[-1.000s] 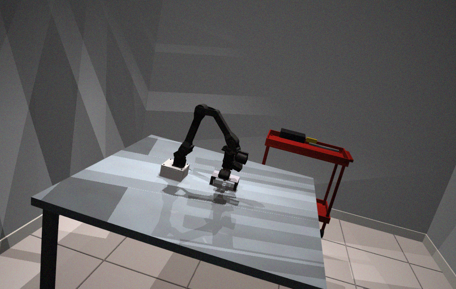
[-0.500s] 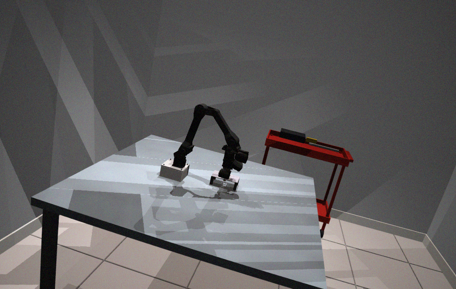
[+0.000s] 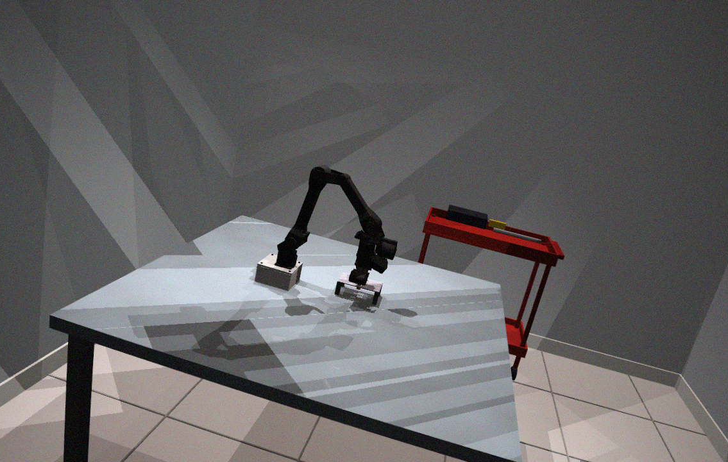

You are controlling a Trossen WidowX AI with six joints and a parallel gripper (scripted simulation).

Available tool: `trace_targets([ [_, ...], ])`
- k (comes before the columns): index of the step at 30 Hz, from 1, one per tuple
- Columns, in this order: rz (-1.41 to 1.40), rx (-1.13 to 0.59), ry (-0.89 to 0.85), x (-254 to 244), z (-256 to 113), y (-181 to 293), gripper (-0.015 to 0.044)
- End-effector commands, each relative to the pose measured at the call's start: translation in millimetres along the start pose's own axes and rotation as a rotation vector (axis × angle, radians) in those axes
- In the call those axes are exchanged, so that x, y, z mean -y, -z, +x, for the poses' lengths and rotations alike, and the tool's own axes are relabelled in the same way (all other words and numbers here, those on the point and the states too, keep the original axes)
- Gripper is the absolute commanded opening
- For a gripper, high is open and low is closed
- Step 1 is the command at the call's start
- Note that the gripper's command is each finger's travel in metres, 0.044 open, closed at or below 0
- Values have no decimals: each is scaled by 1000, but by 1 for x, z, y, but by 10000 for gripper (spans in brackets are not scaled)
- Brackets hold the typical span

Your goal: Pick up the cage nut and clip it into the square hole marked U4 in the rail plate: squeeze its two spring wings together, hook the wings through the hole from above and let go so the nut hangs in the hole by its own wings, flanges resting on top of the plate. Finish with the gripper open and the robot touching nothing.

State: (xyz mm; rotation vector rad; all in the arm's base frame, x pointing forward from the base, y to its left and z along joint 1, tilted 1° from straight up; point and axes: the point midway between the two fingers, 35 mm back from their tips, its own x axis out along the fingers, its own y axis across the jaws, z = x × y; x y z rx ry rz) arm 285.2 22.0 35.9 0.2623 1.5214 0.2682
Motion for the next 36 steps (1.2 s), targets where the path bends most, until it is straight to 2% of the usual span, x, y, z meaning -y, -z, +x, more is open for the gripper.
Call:
trace_targets([
  [1,4,2,15,0,0,0,33],
  [36,5,2,99,-4,0,0,33],
])
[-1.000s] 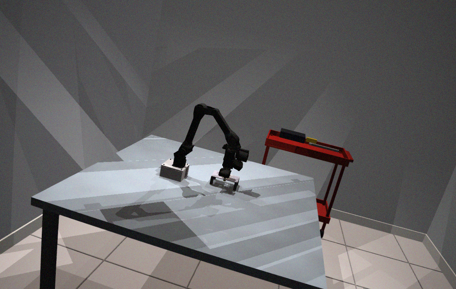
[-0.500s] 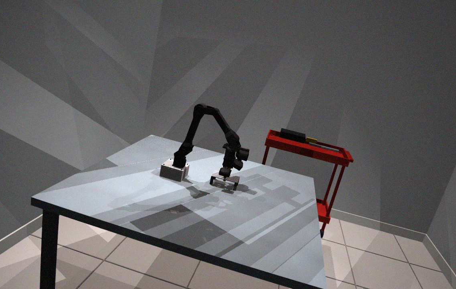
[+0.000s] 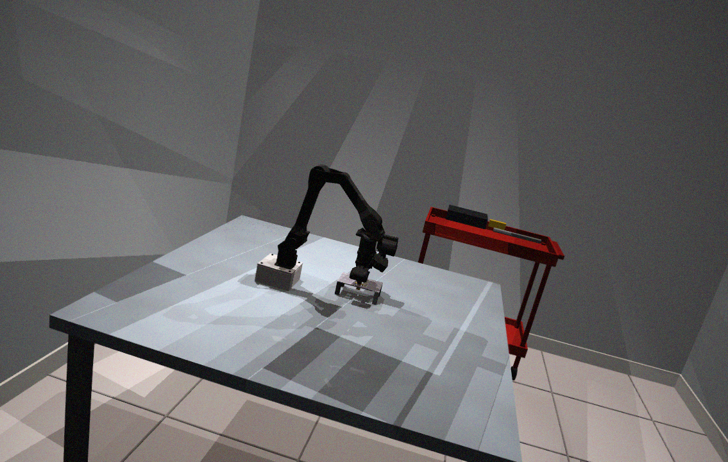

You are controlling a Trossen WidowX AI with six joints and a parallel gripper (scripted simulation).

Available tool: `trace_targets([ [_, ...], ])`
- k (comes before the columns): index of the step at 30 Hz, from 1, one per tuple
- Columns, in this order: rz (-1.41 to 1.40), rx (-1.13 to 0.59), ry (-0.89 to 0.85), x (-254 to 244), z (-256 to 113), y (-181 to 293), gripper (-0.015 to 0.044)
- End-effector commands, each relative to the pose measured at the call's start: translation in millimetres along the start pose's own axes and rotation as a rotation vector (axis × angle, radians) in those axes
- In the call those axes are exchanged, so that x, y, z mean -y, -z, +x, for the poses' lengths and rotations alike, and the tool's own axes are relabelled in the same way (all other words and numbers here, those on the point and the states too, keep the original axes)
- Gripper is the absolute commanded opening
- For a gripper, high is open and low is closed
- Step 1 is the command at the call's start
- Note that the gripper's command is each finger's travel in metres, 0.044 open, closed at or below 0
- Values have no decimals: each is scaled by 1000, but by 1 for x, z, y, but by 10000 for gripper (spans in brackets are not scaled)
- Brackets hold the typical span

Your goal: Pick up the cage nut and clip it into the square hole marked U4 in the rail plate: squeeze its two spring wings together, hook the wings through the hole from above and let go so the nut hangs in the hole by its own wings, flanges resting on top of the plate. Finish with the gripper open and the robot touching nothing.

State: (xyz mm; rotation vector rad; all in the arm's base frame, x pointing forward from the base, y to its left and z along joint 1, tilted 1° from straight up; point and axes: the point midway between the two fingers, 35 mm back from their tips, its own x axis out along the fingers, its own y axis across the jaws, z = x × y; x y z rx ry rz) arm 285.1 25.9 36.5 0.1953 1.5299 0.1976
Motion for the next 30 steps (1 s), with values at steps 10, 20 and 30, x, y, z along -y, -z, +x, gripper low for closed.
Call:
trace_targets([
  [10,4,3,32,-1,0,-1,33],
  [20,4,3,51,-2,0,-1,33],
  [30,4,3,70,-3,0,-1,33],
])
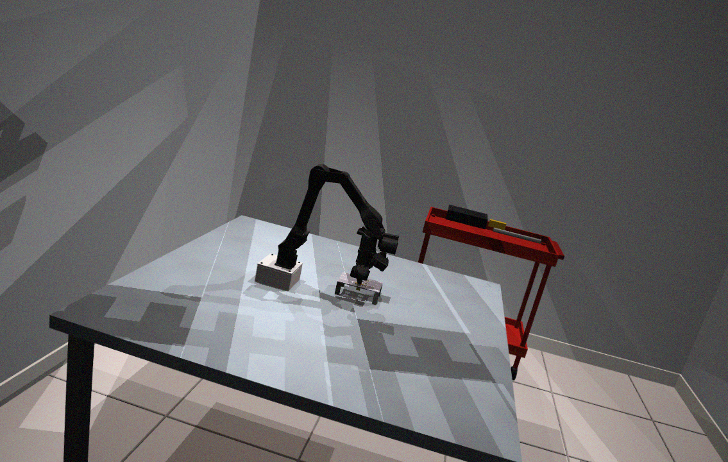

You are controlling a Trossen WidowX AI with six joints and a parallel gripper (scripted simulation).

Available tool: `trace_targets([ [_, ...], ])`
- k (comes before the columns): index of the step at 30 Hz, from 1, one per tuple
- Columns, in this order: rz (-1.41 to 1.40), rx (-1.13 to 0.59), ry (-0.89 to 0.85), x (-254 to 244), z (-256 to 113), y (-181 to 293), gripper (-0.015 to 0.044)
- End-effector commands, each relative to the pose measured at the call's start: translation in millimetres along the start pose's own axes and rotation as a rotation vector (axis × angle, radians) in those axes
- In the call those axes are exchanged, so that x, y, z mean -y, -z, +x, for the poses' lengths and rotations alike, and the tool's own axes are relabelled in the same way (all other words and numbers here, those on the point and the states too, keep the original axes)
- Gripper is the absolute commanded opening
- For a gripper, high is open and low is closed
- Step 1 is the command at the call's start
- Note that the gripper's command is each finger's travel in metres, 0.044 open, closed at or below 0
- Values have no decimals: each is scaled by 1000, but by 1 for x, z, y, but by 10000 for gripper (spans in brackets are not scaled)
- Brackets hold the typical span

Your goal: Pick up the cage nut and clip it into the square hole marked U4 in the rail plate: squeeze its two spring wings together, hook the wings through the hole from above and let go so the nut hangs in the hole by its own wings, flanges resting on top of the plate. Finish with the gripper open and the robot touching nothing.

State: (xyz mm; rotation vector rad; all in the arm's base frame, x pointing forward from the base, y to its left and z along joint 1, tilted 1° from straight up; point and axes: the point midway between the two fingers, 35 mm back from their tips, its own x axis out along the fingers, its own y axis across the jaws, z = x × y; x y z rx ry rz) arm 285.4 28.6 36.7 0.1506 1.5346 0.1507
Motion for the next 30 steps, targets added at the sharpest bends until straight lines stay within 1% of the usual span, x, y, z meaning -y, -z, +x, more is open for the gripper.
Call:
trace_targets([
  [1,4,4,12,0,0,-1,33],
  [30,5,3,71,-3,1,-1,33],
])
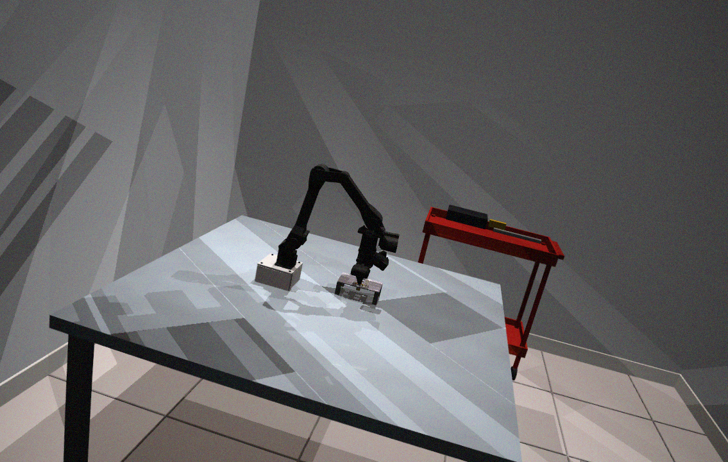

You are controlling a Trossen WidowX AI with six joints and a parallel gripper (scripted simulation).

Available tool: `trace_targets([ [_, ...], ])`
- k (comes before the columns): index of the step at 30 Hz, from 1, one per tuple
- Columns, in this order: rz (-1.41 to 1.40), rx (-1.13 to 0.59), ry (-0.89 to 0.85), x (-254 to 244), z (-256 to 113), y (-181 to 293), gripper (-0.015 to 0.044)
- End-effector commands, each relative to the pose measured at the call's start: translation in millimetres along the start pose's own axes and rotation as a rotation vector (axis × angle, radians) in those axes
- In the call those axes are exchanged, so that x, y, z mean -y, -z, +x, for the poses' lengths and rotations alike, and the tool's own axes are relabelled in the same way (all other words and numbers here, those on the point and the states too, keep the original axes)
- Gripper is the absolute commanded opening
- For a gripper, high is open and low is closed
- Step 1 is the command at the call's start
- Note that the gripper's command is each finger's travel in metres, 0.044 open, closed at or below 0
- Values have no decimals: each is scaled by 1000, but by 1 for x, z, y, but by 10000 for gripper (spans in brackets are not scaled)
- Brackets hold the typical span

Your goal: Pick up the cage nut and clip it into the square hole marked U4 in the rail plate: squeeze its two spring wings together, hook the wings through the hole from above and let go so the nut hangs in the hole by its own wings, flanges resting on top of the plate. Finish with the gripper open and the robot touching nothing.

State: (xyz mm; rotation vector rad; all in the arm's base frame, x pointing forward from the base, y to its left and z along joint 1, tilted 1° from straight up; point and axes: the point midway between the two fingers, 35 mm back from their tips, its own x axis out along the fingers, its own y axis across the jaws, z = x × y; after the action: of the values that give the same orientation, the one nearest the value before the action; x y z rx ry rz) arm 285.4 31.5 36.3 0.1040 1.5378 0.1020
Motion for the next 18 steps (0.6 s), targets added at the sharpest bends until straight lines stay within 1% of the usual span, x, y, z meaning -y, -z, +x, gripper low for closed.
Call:
trace_targets([
  [1,4,3,13,0,0,-1,33],
  [18,5,3,49,-2,1,-1,33],
])
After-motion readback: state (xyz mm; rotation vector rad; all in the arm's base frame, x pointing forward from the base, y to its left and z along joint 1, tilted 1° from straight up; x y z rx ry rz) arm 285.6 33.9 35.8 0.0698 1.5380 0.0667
